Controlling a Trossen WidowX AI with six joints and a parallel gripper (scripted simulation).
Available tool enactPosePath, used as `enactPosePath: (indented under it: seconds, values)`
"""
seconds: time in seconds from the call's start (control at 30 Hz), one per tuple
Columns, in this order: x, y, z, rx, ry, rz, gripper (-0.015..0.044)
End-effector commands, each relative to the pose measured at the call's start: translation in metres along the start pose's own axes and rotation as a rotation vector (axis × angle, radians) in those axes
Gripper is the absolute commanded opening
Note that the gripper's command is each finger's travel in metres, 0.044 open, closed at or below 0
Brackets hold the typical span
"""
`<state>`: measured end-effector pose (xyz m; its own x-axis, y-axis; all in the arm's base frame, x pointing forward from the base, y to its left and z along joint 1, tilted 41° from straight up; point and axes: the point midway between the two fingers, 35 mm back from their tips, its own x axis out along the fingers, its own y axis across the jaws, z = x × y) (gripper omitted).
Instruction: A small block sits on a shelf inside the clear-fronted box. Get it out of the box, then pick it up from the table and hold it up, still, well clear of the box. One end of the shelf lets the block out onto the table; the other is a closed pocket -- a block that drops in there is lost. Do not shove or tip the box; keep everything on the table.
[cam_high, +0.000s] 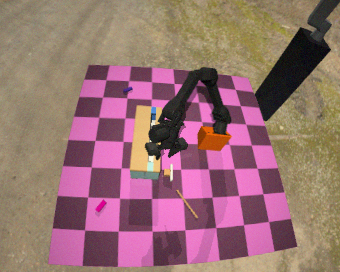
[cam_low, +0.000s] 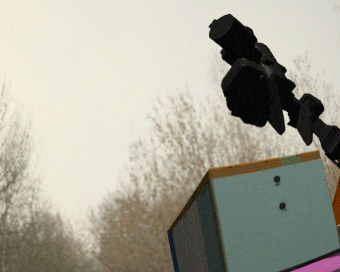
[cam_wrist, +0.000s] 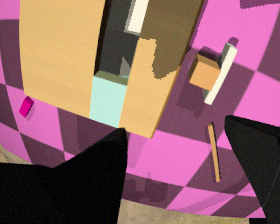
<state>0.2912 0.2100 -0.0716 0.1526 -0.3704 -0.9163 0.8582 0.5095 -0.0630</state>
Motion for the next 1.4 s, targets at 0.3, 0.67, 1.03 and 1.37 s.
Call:
enactPosePath:
  seconds: [0.3, 0.67, 1.03, 1.37]
  values:
    - [0.006, -0.008, -0.010, -1.236, -0.121, -0.050, 0.0285]
    - [0.008, -0.014, -0.019, -2.112, -0.191, -0.178, 0.0285]
    - [0.009, -0.018, -0.025, -2.771, -0.202, -0.343, 0.0285]
    - [0.010, -0.022, -0.031, -3.354, -0.154, -0.562, 0.0285]
